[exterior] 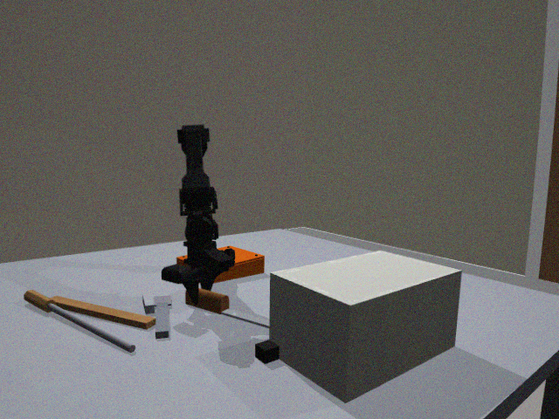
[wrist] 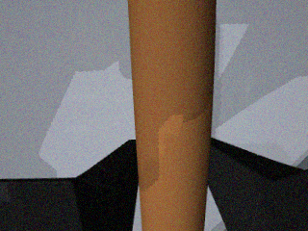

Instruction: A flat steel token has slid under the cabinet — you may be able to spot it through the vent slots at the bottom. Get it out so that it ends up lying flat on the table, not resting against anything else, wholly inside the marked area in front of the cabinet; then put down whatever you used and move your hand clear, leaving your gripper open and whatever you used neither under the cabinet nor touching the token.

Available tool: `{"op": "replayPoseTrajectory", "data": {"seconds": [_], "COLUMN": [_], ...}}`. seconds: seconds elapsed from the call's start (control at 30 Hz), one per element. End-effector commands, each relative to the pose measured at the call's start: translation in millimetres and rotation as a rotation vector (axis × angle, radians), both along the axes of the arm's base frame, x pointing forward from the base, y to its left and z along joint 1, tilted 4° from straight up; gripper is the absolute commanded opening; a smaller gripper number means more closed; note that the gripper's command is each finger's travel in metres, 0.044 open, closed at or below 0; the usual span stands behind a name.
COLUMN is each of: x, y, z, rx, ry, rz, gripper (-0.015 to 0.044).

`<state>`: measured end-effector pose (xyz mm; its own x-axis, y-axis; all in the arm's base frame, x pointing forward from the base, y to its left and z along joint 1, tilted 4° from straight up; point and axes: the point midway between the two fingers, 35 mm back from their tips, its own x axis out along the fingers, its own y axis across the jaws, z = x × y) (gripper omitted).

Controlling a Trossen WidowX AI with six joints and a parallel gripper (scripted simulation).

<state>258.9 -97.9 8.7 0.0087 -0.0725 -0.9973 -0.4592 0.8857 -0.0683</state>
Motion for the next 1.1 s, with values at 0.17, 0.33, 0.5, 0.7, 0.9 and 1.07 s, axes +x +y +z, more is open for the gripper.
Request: {"op": "replayPoseTrajectory", "data": {"seconds": [0.17, 0.33, 0.5, 0.7, 0.9, 1.07], "x": [6, 13, 19, 27, 35, 42], "y": [2, 6, 9, 14, 18, 21], "z": [0, 0, 0, -1, -1, -1], "rx": [-0.001, -0.001, -0.001, -0.001, -0.001, 0.0], "ry": [0.0, 0.001, 0.002, 0.002, 0.002, 0.001], "rz": [-0.002, -0.002, -0.003, -0.003, -0.003, -0.003], "gripper": [0.0, 0.0, 0.0, 0.0, 0.0, 0.0]}}
